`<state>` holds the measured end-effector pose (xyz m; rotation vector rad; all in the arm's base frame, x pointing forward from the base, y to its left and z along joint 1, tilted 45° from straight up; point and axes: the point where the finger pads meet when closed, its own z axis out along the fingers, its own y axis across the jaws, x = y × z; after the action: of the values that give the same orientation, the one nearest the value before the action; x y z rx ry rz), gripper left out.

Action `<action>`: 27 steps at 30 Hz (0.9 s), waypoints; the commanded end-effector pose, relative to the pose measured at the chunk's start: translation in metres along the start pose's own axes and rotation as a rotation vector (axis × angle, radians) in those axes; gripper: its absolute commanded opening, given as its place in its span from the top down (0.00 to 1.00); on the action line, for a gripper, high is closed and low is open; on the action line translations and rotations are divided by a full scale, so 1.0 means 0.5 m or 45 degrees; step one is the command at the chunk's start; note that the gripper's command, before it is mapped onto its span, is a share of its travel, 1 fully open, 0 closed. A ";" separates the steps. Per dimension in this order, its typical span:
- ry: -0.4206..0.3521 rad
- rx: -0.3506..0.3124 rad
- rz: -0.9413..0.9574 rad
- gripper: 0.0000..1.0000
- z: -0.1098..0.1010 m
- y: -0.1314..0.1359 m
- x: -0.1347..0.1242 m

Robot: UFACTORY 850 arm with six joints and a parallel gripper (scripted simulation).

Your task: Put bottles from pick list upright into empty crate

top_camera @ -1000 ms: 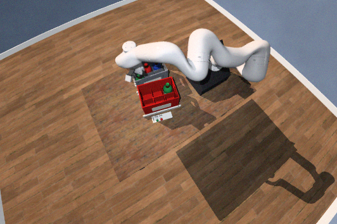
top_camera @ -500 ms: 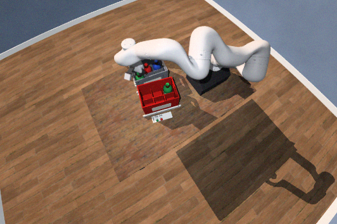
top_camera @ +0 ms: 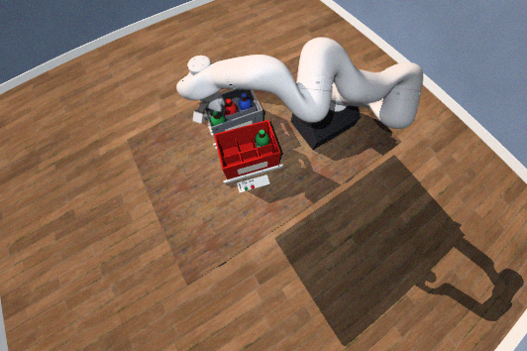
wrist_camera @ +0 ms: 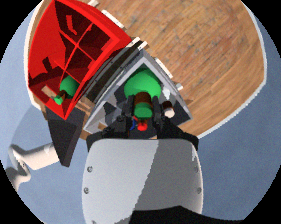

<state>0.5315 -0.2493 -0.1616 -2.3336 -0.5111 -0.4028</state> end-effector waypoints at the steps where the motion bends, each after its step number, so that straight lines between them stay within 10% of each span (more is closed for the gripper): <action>1: 0.001 -0.003 -0.001 1.00 -0.019 0.001 0.001; 27: 0.001 -0.003 -0.001 1.00 -0.092 0.001 0.001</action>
<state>0.5259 -0.2768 -0.1338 -2.3336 -0.5111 -0.4027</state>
